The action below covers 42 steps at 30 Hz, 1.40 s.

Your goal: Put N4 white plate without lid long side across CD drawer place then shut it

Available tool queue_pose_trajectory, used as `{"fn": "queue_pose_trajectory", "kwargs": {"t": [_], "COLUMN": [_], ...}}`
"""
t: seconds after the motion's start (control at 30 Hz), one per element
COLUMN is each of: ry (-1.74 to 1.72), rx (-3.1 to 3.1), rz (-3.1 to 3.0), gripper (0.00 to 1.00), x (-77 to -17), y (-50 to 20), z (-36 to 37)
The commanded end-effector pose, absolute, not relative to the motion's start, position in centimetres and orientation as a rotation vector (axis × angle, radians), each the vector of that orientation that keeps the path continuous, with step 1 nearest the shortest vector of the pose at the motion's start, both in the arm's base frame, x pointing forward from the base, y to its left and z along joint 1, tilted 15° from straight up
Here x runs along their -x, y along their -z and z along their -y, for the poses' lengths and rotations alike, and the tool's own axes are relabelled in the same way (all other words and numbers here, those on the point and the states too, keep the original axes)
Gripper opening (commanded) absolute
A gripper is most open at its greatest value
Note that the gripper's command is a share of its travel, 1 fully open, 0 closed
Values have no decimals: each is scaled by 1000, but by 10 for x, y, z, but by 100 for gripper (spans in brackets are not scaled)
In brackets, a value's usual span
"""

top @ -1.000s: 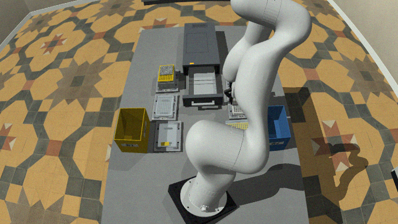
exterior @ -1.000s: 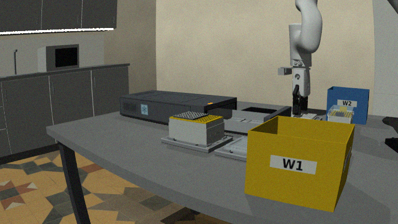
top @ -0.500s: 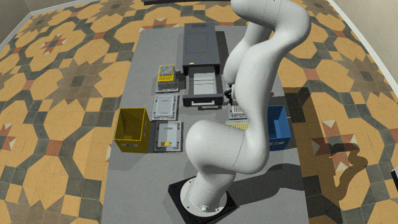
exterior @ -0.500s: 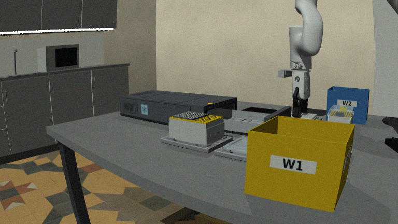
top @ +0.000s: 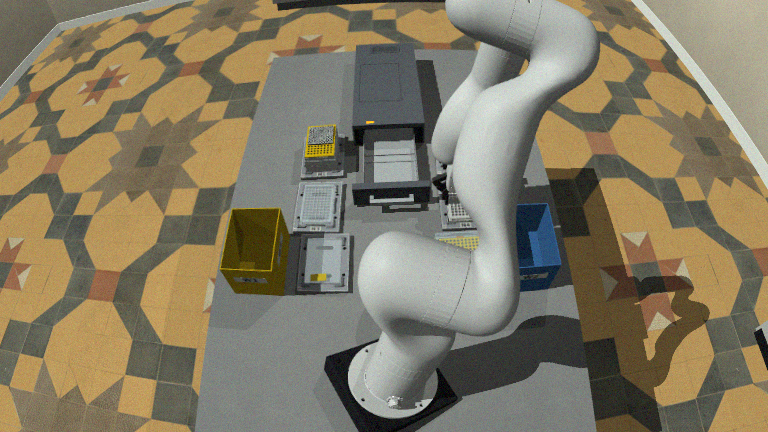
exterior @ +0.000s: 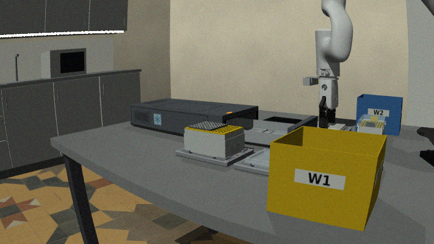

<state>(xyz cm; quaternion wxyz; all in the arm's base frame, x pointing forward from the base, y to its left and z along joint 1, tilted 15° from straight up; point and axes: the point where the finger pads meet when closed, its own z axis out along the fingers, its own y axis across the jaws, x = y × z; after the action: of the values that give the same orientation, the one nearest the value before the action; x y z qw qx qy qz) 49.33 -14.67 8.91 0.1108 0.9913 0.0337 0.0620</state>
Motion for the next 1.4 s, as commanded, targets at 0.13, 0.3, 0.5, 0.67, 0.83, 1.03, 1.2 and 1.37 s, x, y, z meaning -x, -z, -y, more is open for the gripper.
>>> {"fn": "queue_pose_trajectory", "kwargs": {"t": [0.13,0.3,0.5,0.67,0.83,1.03,1.2,1.37], "ry": [-185,-185,-185,-185,-185,-185,-185,-185], "rx": [-2911,-2911,-2911,-2911,-2911,-2911,-2911,-2911], "rz": [-99,-99,-99,-99,-99,-99,-99,-99], "gripper": [100,0,0,0,0,0,0,0], "x": [-494,-494,-494,-494,-494,-494,-494,-494], "y": [-90,-91,-91,-91,-91,-91,-91,-91], "z": [147,147,147,147,147,147,147,147]}}
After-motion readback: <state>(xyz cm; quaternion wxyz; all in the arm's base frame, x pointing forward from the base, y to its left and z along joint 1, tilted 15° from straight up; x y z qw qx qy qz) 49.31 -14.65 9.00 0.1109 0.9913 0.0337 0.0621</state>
